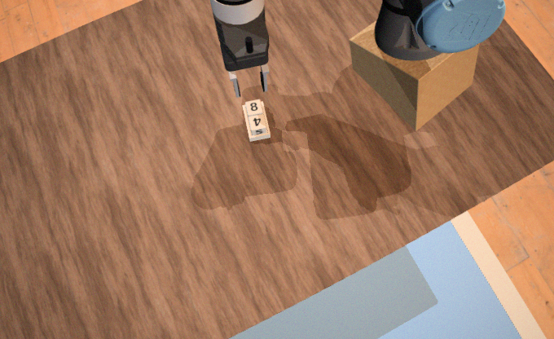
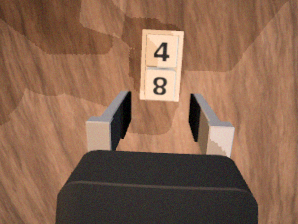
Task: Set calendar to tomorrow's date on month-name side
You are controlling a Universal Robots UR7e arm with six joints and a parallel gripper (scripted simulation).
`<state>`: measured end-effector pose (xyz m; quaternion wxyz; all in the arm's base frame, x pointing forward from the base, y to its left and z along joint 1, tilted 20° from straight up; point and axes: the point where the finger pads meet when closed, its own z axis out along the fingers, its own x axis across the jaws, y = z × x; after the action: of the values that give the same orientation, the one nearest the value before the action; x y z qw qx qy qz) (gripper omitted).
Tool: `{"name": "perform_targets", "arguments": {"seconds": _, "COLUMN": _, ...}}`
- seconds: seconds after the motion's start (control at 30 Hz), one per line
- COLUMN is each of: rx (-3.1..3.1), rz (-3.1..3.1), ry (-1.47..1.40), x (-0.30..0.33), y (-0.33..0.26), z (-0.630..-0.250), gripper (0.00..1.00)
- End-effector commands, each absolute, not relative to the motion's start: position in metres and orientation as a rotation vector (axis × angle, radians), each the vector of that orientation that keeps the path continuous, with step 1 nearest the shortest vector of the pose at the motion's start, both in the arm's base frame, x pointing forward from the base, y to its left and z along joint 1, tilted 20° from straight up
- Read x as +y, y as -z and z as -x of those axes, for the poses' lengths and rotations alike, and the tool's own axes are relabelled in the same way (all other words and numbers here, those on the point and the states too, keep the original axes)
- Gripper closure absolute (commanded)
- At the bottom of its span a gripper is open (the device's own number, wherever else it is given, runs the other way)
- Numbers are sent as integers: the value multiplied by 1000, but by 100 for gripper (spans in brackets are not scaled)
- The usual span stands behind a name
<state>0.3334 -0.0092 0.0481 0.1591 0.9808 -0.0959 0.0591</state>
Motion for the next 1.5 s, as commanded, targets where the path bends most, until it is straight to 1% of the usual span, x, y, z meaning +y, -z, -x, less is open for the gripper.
{"name": "perform_targets", "arguments": {"seconds": 0.0, "rx": -271, "rz": -2804, "ry": -166, "x": -8, "y": -47, "z": -332, "gripper": 13}}
{"name": "perform_targets", "arguments": {"seconds": 0.6, "rx": -306, "rz": -2802, "ry": -167, "x": -10, "y": -42, "z": -332, "gripper": 13}}
{"name": "perform_targets", "arguments": {"seconds": 1.47, "rx": -307, "rz": -2802, "ry": -167, "x": -20, "y": -9, "z": -335, "gripper": 13}}
